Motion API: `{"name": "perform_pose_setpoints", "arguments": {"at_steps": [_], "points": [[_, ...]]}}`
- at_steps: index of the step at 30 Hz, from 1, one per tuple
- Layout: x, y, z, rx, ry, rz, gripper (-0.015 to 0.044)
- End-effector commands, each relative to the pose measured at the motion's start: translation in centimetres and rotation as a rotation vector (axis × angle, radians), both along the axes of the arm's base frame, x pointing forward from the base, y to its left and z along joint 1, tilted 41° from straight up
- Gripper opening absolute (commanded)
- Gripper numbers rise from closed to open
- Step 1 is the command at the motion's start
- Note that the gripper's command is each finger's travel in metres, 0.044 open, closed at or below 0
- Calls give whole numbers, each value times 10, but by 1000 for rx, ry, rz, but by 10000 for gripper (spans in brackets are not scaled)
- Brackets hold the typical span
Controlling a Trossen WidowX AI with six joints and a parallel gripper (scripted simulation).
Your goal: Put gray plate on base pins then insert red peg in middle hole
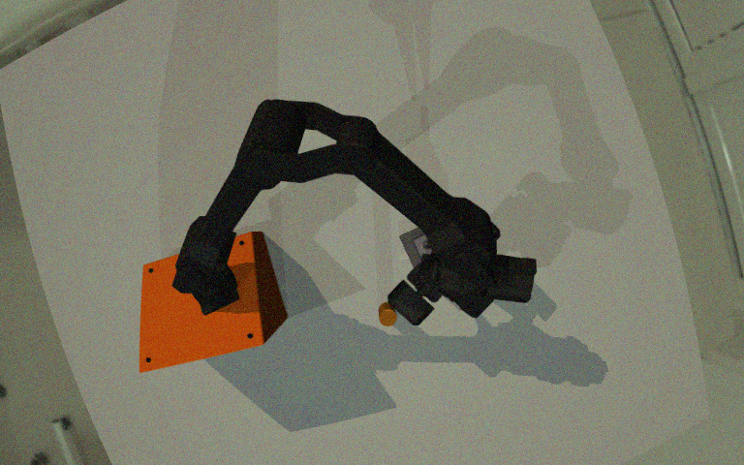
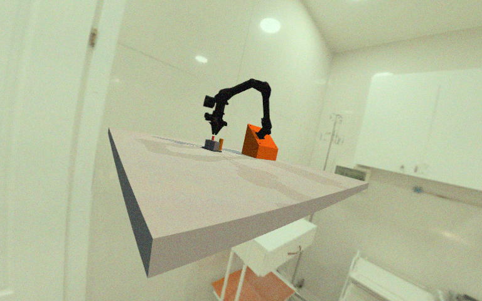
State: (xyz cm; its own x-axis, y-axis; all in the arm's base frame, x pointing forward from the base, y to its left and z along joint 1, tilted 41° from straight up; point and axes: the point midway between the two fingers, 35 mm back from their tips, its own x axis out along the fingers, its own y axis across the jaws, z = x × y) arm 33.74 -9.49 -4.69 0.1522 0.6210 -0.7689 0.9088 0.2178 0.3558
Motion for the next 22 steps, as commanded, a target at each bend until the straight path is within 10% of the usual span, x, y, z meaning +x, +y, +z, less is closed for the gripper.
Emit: {"name": "perform_pose_setpoints", "arguments": {"at_steps": [1,22], "points": [[0,-1,1,4,5,-5,150],[-8,-8,10,8,11,-10,150]]}}
